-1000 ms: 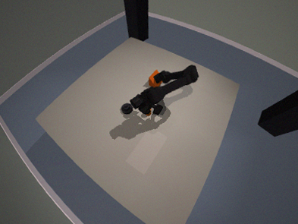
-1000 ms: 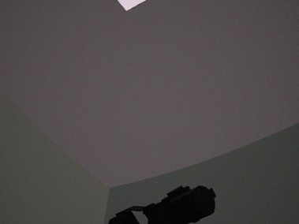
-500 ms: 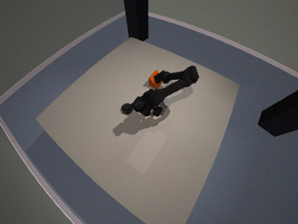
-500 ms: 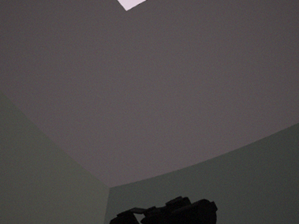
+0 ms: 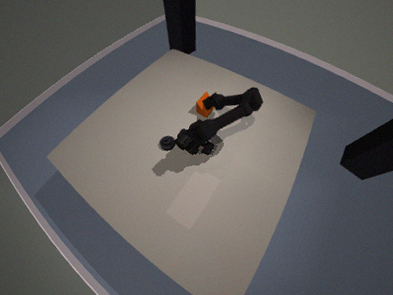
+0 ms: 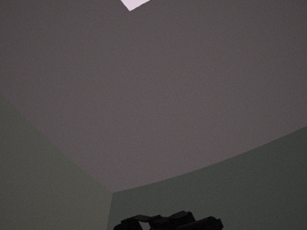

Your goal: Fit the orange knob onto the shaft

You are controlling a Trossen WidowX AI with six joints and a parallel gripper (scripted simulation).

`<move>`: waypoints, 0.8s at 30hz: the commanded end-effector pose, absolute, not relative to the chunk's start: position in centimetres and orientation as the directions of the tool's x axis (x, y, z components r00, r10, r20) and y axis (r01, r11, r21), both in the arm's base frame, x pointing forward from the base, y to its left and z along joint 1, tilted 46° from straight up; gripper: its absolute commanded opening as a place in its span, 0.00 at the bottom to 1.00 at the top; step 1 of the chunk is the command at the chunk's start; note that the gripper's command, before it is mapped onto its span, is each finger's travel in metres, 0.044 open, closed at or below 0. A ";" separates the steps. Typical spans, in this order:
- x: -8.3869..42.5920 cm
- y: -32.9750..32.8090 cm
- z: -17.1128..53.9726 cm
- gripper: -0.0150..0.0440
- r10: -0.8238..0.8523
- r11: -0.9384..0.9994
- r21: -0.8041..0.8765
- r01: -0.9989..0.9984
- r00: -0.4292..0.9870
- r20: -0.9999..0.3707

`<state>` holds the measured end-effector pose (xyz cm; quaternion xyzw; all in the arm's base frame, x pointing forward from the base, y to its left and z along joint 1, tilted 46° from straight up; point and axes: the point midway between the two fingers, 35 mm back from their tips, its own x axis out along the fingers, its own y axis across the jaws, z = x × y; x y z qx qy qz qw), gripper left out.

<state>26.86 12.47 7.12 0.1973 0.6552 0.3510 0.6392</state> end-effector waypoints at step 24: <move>28.0 9.0 10.1 0.25 0.704 0.686 0.708 -0.167 -0.090 -0.704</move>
